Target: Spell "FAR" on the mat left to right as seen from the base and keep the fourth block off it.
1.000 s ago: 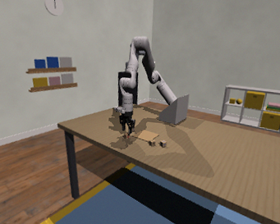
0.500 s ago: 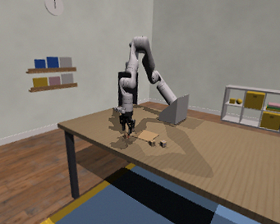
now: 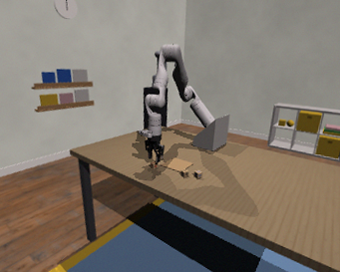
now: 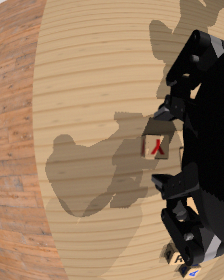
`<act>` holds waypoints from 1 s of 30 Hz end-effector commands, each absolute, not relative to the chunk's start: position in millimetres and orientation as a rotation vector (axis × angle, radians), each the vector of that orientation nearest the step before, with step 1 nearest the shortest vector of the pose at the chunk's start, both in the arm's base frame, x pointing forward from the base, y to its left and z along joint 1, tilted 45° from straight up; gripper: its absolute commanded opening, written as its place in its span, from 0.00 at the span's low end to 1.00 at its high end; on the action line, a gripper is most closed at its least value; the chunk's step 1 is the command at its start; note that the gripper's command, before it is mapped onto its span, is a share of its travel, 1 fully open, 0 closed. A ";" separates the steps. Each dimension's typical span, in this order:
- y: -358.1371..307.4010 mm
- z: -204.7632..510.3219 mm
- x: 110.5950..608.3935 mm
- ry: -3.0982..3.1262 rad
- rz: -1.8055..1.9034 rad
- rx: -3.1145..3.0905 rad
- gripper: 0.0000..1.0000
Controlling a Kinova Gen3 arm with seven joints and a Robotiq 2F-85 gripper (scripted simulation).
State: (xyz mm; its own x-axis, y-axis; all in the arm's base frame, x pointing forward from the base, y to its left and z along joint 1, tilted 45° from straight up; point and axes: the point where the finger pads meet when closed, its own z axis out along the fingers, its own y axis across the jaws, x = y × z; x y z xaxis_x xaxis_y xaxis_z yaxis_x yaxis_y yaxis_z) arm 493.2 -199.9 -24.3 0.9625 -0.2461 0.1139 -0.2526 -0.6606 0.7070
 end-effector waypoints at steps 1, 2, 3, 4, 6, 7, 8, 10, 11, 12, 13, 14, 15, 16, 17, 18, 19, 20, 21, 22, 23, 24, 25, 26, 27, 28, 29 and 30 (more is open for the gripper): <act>-196.3 -26.6 492.6 -0.354 0.008 2.321 0.67; -196.3 -26.6 492.6 -0.354 0.008 2.321 0.67; -196.3 -26.6 492.6 -0.354 0.008 2.321 0.67; -196.3 -26.6 492.6 -0.354 0.008 2.321 0.67; -196.3 -26.6 492.6 -0.354 0.008 2.321 0.67; -196.3 -26.6 492.6 -0.354 0.008 2.321 0.67; -196.3 -26.6 492.6 -0.354 0.008 2.321 0.67; -196.4 -26.7 492.7 -0.353 0.008 2.321 0.67; -196.5 -26.9 493.0 -0.353 0.009 2.321 0.67; -196.8 -27.2 493.4 -0.352 0.011 2.321 0.67; -197.2 -27.7 494.1 -0.351 0.013 2.322 0.67; -197.8 -28.4 495.0 -0.350 0.017 2.323 0.67; -197.8 -28.4 495.0 -0.350 0.017 2.323 0.67; -197.8 -28.4 495.0 -0.350 0.017 2.323 0.67; -198.5 -29.2 495.8 -0.348 0.021 2.324 0.67; -199.4 -30.1 495.7 -0.348 0.021 2.324 0.67; -200.5 -31.2 495.6 -0.348 0.021 2.323 0.67; -201.7 -32.3 495.4 -0.348 0.021 2.323 0.67; -203.0 -33.7 495.2 -0.348 0.021 2.323 0.67; -204.5 -35.1 495.1 -0.348 0.021 2.323 0.67; -206.0 -36.6 495.0 -0.348 0.021 2.324 0.67; -207.6 -38.2 494.9 -0.348 0.021 2.324 0.67; -209.2 -39.8 494.7 -0.348 0.021 2.324 0.67; -210.8 -41.5 494.6 -0.348 0.022 2.324 0.67; -212.4 -43.1 494.4 -0.348 0.022 2.324 0.67; -214.0 -44.6 494.3 -0.348 0.022 2.324 0.67; -215.5 -46.1 494.1 -0.348 0.022 2.324 0.67; -216.9 -47.5 493.9 -0.348 0.022 2.324 0.67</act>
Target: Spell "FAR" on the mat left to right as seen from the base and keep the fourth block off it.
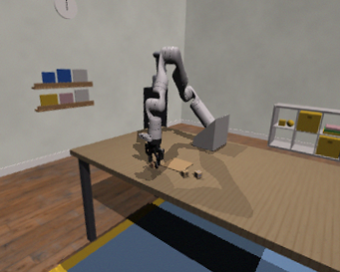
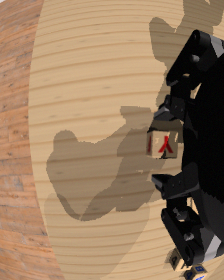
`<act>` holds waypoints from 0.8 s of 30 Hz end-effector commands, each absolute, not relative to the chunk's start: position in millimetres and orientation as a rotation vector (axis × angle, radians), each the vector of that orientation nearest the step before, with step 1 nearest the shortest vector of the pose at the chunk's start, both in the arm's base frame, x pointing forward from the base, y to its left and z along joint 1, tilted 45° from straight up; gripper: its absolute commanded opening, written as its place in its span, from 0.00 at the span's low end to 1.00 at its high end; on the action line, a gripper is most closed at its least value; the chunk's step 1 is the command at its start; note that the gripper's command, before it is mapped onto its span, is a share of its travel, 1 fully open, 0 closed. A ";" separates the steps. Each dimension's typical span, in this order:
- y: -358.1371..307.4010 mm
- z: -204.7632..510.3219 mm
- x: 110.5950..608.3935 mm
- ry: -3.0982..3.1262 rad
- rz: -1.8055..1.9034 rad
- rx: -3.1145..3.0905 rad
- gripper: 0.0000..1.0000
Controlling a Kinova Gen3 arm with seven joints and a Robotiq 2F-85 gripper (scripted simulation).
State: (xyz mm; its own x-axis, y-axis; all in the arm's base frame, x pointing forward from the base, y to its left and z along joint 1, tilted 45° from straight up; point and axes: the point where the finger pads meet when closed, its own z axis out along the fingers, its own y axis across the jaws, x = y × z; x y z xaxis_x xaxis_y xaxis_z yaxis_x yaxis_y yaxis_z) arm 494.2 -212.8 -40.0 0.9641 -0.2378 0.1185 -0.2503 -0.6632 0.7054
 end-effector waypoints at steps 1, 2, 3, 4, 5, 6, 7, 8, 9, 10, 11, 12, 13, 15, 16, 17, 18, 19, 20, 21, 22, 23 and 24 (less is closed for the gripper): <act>-218.2 -48.8 493.8 -0.348 0.022 2.324 0.67; -218.2 -48.8 493.8 -0.348 0.022 2.324 0.67; -218.2 -48.8 493.8 -0.348 0.022 2.324 0.67; -219.4 -49.9 493.3 -0.348 0.021 2.323 0.67; -220.4 -50.9 493.3 -0.348 0.022 2.323 0.67; -221.2 -51.7 493.2 -0.348 0.022 2.323 0.67; -221.8 -52.3 493.0 -0.348 0.021 2.323 0.67; -222.3 -52.7 492.7 -0.348 0.021 2.323 0.67; -222.6 -53.0 492.0 -0.349 0.019 2.323 0.67; -222.8 -53.1 491.7 -0.350 0.017 2.322 0.67; -222.9 -53.1 491.6 -0.350 0.017 2.322 0.67; -222.9 -53.2 491.6 -0.350 0.017 2.322 0.67; -222.9 -53.2 491.6 -0.350 0.017 2.322 0.67; -222.9 -53.2 491.6 -0.350 0.017 2.322 0.67; -222.9 -53.2 491.6 -0.350 0.017 2.322 0.67; -222.9 -53.2 491.6 -0.350 0.017 2.322 0.67; -222.9 -53.2 491.6 -0.350 0.017 2.322 0.67; -222.9 -53.2 491.6 -0.350 0.017 2.322 0.67; -222.9 -53.2 491.6 -0.350 0.017 2.322 0.67; -222.9 -53.2 491.5 -0.350 0.017 2.322 0.67; -222.9 -53.2 491.5 -0.350 0.017 2.322 0.67; -222.9 -53.2 491.5 -0.350 0.017 2.322 0.67; -222.9 -53.2 491.5 -0.350 0.017 2.322 0.67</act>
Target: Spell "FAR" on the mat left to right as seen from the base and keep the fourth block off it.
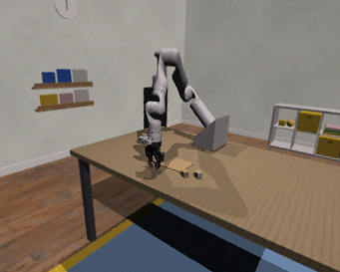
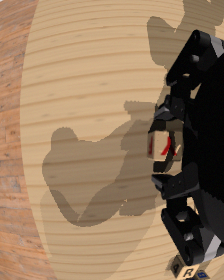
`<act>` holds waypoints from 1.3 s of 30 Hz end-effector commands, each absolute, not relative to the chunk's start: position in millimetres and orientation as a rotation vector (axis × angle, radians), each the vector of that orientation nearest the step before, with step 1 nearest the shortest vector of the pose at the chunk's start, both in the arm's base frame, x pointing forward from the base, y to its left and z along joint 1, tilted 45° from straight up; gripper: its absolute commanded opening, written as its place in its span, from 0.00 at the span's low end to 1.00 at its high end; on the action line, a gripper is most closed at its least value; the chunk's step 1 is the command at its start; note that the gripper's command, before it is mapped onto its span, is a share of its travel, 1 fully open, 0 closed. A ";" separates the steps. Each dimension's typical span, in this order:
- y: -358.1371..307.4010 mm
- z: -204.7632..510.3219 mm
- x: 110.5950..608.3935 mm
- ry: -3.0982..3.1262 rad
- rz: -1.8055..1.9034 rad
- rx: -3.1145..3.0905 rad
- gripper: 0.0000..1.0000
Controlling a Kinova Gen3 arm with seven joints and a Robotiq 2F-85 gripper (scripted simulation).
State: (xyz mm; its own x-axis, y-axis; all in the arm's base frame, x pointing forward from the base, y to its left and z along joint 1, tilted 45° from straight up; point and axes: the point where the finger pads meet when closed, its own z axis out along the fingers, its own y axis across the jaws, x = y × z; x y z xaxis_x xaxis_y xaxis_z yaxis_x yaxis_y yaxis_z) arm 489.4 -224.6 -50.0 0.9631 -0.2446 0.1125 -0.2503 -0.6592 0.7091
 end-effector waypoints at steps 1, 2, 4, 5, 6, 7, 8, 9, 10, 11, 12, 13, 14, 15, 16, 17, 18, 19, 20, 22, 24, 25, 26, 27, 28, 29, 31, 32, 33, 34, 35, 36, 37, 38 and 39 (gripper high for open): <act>-222.9 -53.2 491.5 -0.350 0.017 2.322 0.67; -222.9 -53.2 491.5 -0.350 0.017 2.322 0.67; -222.9 -53.2 491.5 -0.350 0.017 2.322 0.67; -222.9 -53.2 491.5 -0.350 0.017 2.322 0.67; -222.9 -53.2 491.5 -0.350 0.017 2.322 0.67; -222.9 -53.2 491.5 -0.350 0.017 2.322 0.67; -222.9 -53.2 491.5 -0.350 0.017 2.322 0.67; -222.9 -53.2 491.5 -0.350 0.017 2.322 0.67; -222.9 -53.2 491.5 -0.350 0.017 2.322 0.67; -222.9 -53.2 491.5 -0.350 0.017 2.322 0.67; -222.9 -53.2 491.5 -0.350 0.017 2.322 0.67; -222.9 -53.2 491.5 -0.350 0.017 2.322 0.67; -222.9 -53.2 491.5 -0.350 0.017 2.322 0.67; -222.9 -53.2 491.5 -0.350 0.017 2.322 0.67; -222.9 -53.2 491.5 -0.350 0.017 2.322 0.67; -222.9 -53.2 491.5 -0.350 0.017 2.322 0.67; -222.9 -53.2 491.5 -0.350 0.017 2.322 0.67; -222.9 -53.2 491.5 -0.350 0.017 2.322 0.67; -222.9 -53.2 491.5 -0.350 0.017 2.322 0.67; -222.9 -53.2 491.5 -0.350 0.017 2.322 0.67; -222.9 -53.2 491.5 -0.350 0.017 2.322 0.46; -222.9 -53.2 491.5 -0.350 0.017 2.322 0.46; -222.9 -53.2 491.5 -0.350 0.017 2.322 0.46; -222.9 -53.2 491.5 -0.350 0.017 2.322 0.46; -222.9 -53.2 491.5 -0.350 0.017 2.322 0.46; -222.9 -53.2 491.5 -0.350 0.017 2.322 0.46; -222.9 -53.2 491.5 -0.350 0.017 2.322 0.46; -222.9 -53.2 491.5 -0.350 0.017 2.322 0.46; -222.9 -53.2 491.5 -0.350 0.017 2.322 0.46; -222.9 -53.2 491.5 -0.350 0.017 2.322 0.46; -222.9 -53.2 491.5 -0.350 0.017 2.322 0.46; -222.9 -53.2 491.5 -0.350 0.017 2.322 0.46; -222.9 -53.2 491.5 -0.350 0.017 2.322 0.46; -222.9 -53.2 491.5 -0.350 0.017 2.322 0.46; -222.9 -53.2 491.5 -0.350 0.017 2.322 0.46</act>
